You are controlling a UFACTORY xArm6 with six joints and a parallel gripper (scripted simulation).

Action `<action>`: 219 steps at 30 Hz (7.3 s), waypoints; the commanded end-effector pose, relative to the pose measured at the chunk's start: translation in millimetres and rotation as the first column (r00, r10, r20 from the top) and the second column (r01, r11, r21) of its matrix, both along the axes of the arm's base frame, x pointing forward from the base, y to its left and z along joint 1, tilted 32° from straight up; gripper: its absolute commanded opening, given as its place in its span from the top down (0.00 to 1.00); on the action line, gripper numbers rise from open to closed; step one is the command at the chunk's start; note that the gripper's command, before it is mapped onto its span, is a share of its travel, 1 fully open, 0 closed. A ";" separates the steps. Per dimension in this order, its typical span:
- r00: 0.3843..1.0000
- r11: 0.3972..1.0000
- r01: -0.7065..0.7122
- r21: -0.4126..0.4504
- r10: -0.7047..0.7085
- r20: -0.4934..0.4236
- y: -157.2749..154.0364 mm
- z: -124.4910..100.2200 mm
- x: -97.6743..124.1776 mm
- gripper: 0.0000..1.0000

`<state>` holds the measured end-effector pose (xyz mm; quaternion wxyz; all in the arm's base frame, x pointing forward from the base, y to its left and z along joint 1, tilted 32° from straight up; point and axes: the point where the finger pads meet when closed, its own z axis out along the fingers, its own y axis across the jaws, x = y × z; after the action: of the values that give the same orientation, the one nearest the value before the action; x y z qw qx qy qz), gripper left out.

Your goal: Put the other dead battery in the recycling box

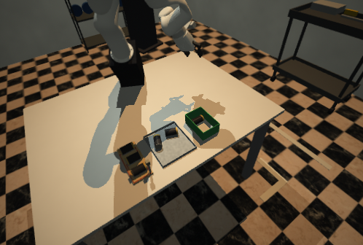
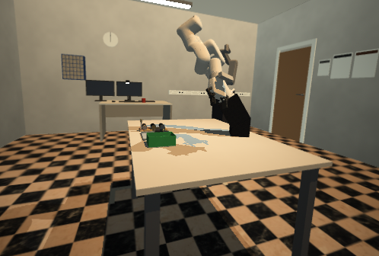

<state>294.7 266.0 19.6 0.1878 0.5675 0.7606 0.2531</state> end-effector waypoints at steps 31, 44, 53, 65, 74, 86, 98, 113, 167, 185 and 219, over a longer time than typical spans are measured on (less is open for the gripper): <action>0.997 0.994 0.075 0.078 -0.076 -0.001 -61.1 48.4 113.0 0.00; 0.989 0.988 0.147 0.054 -0.148 -0.001 -152.2 79.7 169.3 0.00; 0.984 0.983 0.179 0.034 -0.179 -0.003 -192.0 90.5 182.6 0.00; 0.967 0.967 0.254 -0.024 -0.254 -0.011 -279.7 112.2 196.1 0.00; 0.967 0.967 0.254 -0.024 -0.254 -0.011 -279.7 112.2 196.1 0.00; 0.925 0.919 0.373 -0.129 -0.379 -0.028 -407.4 143.1 184.4 0.00; 0.836 0.813 0.516 -0.269 -0.547 -0.049 -548.2 183.0 128.6 0.00; 0.836 0.813 0.516 -0.270 -0.547 -0.049 -548.4 183.1 128.5 0.49; 0.836 0.814 0.515 -0.269 -0.546 -0.050 -571.0 124.4 159.9 0.49; 0.836 0.814 0.515 -0.269 -0.546 -0.050 -571.3 124.7 160.4 0.49; 0.836 0.814 0.515 -0.269 -0.546 -0.050 -583.0 96.2 175.2 0.49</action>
<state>465.9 -314.3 118.3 0.2693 0.7449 0.6077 0.0581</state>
